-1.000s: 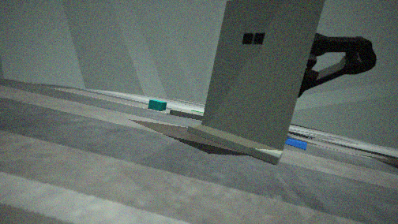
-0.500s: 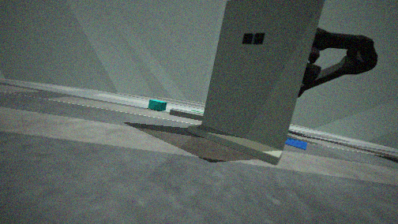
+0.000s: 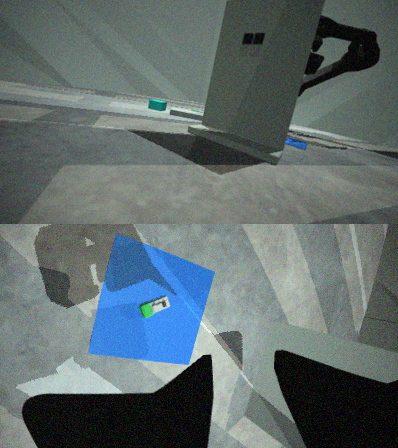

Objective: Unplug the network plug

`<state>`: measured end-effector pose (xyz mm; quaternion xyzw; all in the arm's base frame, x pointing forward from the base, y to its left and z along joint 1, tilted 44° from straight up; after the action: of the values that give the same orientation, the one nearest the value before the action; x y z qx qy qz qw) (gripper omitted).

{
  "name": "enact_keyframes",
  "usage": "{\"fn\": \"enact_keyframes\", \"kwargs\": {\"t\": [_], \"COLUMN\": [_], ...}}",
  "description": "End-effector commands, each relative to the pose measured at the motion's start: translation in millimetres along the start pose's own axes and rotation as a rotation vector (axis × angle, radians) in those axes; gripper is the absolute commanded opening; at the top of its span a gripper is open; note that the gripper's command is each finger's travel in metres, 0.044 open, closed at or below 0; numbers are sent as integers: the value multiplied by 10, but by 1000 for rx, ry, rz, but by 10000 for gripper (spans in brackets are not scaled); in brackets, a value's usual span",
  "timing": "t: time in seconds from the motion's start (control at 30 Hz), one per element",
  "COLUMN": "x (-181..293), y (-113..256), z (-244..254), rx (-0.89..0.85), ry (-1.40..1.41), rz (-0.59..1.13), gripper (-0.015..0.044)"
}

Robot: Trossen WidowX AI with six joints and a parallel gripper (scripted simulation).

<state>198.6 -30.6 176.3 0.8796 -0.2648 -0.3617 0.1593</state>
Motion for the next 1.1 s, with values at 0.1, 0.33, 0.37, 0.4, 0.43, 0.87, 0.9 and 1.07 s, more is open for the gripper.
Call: {"fn": "enact_keyframes", "kwargs": {"t": [0.1, 0.33, 0.37, 0.4, 0.43, 0.87, 0.9, 1.07], "x": [23, 35, 37, 38, 38, 36, 36, 36], "y": [144, 299, 322, 345, 368, 661, 665, 665], "z": [-101, -201, -215, -229, -242, -404, -406, -406], "rx": [-3, -2, -2, -1, -1, 12, 12, 12], "ry": [5, 6, 6, 6, 6, 8, 8, 8], "rz": [6, 4, 4, 3, 3, -7, -7, -7], "gripper": [156, 156, 156, 156, 156, 156, 156, 287]}}
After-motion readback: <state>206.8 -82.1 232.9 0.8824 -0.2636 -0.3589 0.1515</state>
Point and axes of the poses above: the point midway between the two fingers, 35 mm back from their tips, its own y axis back along the fingers, its own z axis across the jaws, x = y × z, the point moved 9 cm from there along y, back along the fingers, and after that the axes turned 8 degrees about y, right-handed, at the moved point
